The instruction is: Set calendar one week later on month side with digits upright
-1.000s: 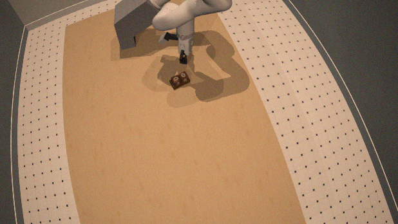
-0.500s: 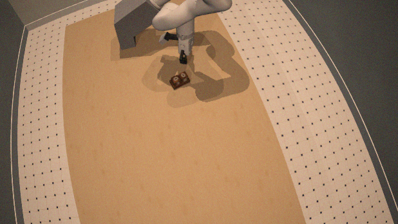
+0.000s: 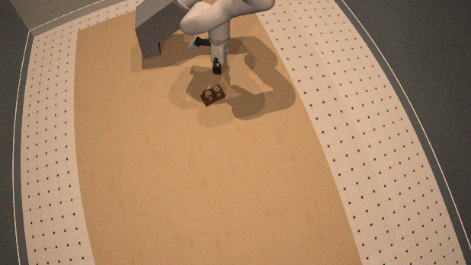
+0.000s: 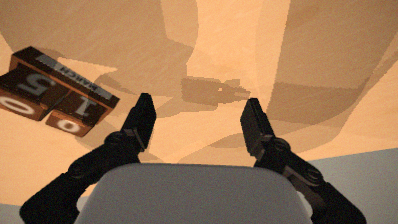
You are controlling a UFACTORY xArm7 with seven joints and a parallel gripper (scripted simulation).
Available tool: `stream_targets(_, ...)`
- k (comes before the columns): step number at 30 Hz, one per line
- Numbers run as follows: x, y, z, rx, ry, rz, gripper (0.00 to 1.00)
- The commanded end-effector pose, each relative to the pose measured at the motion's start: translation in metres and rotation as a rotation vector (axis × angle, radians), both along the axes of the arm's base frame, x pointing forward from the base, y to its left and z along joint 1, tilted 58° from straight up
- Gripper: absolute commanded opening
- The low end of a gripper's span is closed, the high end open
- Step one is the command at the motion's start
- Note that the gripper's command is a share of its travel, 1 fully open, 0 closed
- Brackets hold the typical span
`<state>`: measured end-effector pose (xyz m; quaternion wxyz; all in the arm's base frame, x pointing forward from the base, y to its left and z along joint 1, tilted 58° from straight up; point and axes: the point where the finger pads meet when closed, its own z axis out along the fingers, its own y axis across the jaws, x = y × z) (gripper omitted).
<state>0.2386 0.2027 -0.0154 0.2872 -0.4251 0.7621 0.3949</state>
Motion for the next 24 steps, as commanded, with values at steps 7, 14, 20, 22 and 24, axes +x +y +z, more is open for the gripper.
stream_targets(7,-0.002,-0.025,0.014,-0.001,0.0,-0.002,1.0)
stream_targets(14,-0.002,-0.028,0.014,-0.001,0.0,-0.002,1.0)
stream_targets(20,0.002,-0.036,0.002,-0.001,0.0,-0.002,1.0)
stream_targets(22,0.002,-0.036,0.001,-0.001,0.0,-0.002,1.0)
stream_targets(24,0.002,-0.036,0.001,-0.001,0.0,-0.002,1.0)
